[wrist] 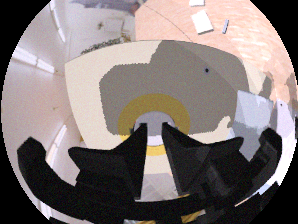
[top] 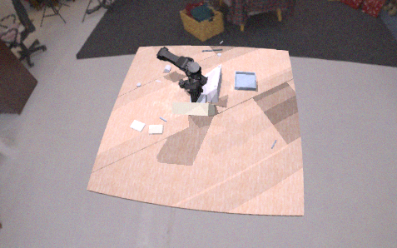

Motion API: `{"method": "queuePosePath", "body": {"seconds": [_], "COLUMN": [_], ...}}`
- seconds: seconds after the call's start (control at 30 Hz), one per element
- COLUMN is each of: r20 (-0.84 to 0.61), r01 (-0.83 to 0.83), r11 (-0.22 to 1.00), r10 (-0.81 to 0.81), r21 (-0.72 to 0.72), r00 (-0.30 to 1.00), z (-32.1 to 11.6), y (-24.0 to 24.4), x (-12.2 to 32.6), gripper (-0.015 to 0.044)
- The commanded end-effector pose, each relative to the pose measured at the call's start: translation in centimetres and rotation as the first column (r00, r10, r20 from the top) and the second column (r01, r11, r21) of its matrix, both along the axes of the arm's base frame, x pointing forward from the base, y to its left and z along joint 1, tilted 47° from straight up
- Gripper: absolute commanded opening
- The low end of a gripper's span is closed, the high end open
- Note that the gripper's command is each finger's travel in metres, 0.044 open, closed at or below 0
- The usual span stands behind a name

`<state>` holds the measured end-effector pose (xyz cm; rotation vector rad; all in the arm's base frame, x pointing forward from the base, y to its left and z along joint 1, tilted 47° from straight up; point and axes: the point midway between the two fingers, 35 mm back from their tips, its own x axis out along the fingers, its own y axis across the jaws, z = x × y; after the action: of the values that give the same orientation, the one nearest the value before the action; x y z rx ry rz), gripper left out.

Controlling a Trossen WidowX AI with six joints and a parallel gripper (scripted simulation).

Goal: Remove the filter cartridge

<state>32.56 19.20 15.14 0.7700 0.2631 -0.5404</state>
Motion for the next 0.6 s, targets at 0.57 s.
{"method": "queuePosePath", "body": {"seconds": [0.57], "r20": [-0.012], "r01": [0.012], "r11": [1.000], "r10": [-0.011], "r21": [0.022], "r00": [1.000], "z": [3.0], "y": [2.7], "x": [-6.0], "gripper": [0.0000]}}
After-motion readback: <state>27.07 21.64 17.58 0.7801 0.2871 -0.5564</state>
